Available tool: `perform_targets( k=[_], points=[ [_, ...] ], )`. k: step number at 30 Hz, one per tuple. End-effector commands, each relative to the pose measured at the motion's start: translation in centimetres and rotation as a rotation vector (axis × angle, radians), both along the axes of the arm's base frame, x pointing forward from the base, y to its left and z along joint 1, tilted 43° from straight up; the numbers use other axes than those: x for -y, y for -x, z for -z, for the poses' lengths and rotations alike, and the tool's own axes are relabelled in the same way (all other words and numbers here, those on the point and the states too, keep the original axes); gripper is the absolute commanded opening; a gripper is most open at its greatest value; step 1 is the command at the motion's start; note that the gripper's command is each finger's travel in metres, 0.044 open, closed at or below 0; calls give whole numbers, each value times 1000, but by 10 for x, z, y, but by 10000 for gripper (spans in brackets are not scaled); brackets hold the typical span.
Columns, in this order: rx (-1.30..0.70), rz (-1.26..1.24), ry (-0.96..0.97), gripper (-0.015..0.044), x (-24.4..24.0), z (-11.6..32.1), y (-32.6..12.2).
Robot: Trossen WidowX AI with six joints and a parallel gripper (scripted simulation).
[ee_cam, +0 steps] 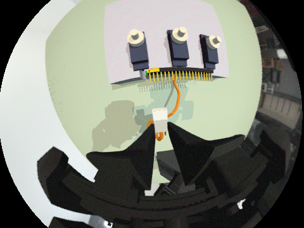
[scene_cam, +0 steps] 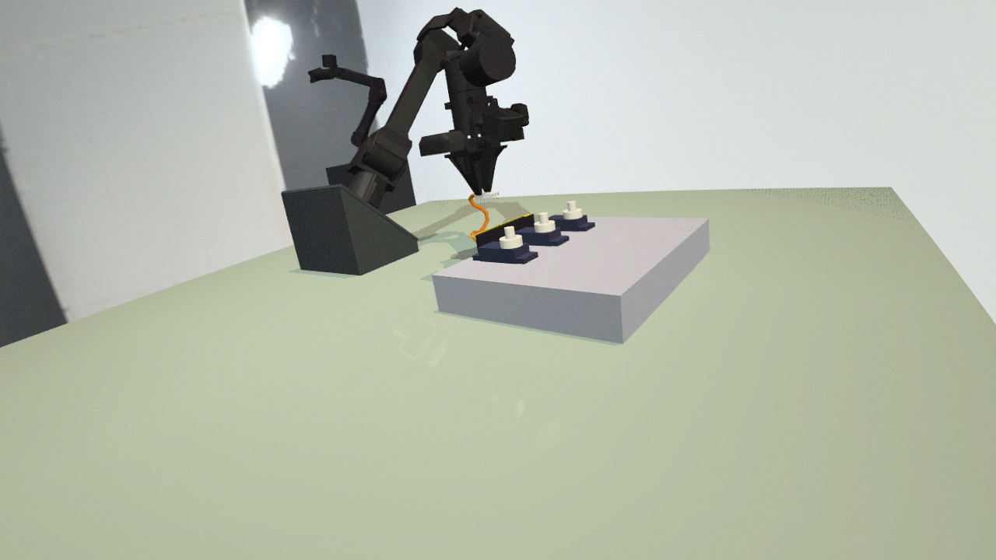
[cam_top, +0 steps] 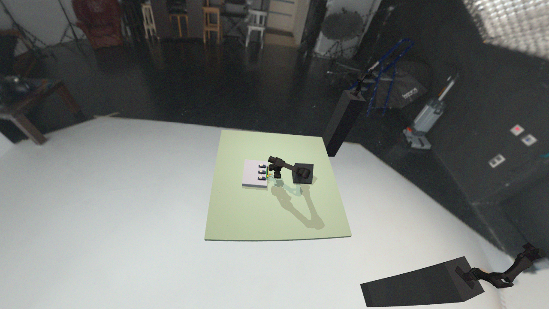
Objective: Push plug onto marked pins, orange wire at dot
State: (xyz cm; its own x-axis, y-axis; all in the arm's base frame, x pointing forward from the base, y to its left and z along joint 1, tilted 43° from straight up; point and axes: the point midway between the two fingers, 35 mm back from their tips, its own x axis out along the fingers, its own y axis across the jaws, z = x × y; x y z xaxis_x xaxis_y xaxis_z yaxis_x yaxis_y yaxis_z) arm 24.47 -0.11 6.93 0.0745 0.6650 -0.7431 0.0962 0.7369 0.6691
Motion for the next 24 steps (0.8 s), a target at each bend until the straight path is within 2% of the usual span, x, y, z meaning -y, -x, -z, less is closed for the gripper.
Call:
perform_targets(
  k=[1, 7, 24],
  points=[
    [-10, 1, -7, 0, -9, 8, 2],
    [-10, 1, -9, 0, -27, 27, 1],
    [-8, 1, -8, 0, -20, 24, -34]
  ],
)
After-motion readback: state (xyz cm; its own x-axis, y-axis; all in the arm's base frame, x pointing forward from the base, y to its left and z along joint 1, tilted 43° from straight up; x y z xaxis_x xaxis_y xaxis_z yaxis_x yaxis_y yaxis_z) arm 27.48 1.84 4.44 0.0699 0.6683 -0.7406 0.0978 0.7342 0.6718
